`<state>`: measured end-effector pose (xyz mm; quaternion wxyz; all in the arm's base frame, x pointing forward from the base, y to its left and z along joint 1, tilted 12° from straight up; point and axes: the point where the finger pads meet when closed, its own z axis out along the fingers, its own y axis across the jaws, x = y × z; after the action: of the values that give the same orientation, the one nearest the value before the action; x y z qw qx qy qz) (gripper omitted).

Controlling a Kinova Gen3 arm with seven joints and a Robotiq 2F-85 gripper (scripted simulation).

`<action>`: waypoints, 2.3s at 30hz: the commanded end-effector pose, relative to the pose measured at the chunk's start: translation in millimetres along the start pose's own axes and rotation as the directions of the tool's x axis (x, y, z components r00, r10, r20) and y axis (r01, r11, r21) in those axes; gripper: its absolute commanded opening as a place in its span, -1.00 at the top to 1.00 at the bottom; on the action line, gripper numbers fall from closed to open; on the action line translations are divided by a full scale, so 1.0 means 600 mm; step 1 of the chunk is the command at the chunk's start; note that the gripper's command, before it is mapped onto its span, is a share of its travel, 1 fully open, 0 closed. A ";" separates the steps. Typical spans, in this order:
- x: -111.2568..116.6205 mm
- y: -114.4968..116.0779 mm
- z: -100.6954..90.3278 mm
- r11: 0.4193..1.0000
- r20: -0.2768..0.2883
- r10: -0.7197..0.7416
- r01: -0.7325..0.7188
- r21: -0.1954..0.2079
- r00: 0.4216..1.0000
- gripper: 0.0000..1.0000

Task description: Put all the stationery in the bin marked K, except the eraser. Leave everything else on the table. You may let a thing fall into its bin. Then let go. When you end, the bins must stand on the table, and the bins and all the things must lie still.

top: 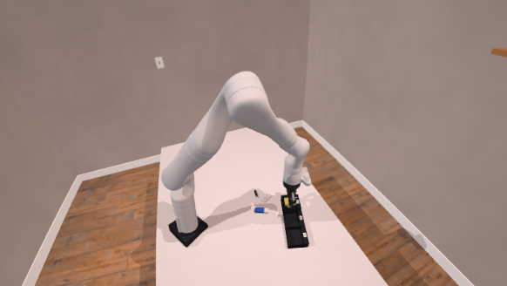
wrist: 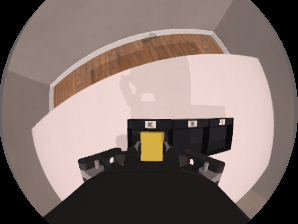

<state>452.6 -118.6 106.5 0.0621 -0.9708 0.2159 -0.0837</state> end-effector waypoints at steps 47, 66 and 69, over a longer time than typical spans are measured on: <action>-0.005 -0.007 0.009 1.000 0.007 -0.005 0.005 0.003 1.000 0.07; -0.004 -0.007 -0.031 1.000 0.007 -0.005 0.005 0.003 1.000 0.07; -0.004 -0.007 -0.031 1.000 0.007 -0.005 0.005 0.003 1.000 0.07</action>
<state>448.1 -113.1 122.9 0.0659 -0.9720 0.2114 -0.0782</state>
